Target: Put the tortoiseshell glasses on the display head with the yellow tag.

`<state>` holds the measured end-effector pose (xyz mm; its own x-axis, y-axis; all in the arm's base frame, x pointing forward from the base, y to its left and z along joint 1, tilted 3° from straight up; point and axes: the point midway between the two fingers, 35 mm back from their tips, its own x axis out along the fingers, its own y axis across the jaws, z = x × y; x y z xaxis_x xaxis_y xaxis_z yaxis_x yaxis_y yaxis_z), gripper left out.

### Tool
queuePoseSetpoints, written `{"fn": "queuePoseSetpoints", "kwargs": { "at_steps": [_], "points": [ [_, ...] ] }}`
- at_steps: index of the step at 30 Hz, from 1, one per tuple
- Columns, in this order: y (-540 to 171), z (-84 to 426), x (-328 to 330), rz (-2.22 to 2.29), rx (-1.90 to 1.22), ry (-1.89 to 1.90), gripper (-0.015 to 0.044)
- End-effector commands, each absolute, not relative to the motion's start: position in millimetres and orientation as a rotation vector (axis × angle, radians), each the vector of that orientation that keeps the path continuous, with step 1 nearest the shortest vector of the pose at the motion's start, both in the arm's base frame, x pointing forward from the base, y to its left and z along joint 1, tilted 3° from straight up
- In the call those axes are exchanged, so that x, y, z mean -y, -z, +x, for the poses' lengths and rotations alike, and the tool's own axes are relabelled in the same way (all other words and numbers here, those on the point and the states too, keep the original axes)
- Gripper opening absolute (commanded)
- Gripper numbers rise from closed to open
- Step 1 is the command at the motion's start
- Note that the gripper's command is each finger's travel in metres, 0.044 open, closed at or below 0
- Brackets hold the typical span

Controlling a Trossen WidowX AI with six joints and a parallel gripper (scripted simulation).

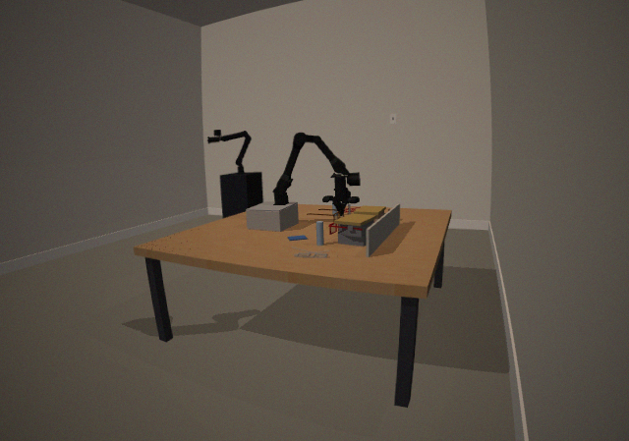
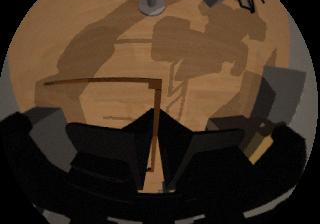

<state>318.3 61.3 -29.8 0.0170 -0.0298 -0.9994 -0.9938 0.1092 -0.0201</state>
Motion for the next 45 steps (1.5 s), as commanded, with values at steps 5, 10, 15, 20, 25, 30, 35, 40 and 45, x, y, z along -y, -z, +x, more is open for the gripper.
{"fn": "queuePoseSetpoints", "kwargs": {
  "at_steps": [5, 10, 15, 20, 25, 30, 35, 40, 45],
  "points": [
    [41, 316, -59, -1.165, -1.274, -1.105, 0.0000],
    [47, 315, -59, -1.165, -1.274, -1.105, 0.0000],
    [52, 315, -59, -1.165, -1.274, -1.105, 0.0000],
    [58, 314, -58, -1.164, -1.274, -1.105, 0.0000],
    [61, 313, -58, -1.164, -1.274, -1.105, 0.0000],
    [58, 314, -59, -1.157, -1.269, -1.103, 0.0079],
    [58, 314, -59, -1.157, -1.269, -1.103, 0.0107],
    [58, 314, -59, -1.157, -1.269, -1.103, 0.0107],
    [57, 312, -59, -1.158, -1.270, -1.103, 0.0107]
  ]
}}
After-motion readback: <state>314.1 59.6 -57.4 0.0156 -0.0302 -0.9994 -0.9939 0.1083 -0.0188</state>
